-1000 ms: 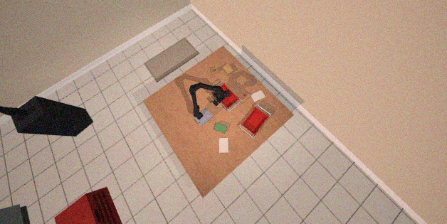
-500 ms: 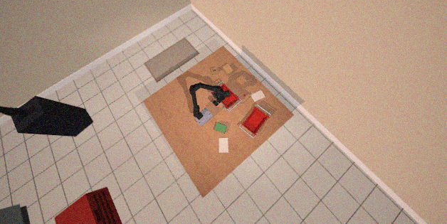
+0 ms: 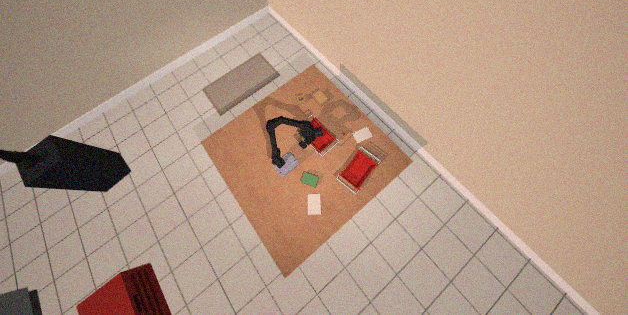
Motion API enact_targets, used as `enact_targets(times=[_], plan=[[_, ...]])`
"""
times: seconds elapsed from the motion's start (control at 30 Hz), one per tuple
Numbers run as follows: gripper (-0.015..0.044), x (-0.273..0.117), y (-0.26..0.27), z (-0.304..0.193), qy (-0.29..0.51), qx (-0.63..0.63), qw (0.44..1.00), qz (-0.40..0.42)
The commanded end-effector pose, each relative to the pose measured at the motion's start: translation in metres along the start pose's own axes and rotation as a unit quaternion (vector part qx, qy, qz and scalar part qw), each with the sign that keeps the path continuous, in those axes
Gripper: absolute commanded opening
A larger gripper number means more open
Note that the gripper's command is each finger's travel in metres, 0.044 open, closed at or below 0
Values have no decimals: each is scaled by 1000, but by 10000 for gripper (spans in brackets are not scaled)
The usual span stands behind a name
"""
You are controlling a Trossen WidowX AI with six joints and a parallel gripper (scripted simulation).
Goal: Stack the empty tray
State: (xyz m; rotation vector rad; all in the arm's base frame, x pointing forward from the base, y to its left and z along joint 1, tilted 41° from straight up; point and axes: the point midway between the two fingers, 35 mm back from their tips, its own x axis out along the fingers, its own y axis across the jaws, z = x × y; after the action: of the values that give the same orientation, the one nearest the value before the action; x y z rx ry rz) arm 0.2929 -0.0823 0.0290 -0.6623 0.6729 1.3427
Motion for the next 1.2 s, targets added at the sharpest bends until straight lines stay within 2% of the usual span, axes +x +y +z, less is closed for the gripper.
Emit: enact_targets(times=[0.0, 0.4, 1.17], plan=[[0, 5, 2, 4, -2, -6, 1000, 10], [0, 5, 2, 4, -2, -6, 1000, 10], [337, 5, 2, 4, -2, -6, 1000, 10]])
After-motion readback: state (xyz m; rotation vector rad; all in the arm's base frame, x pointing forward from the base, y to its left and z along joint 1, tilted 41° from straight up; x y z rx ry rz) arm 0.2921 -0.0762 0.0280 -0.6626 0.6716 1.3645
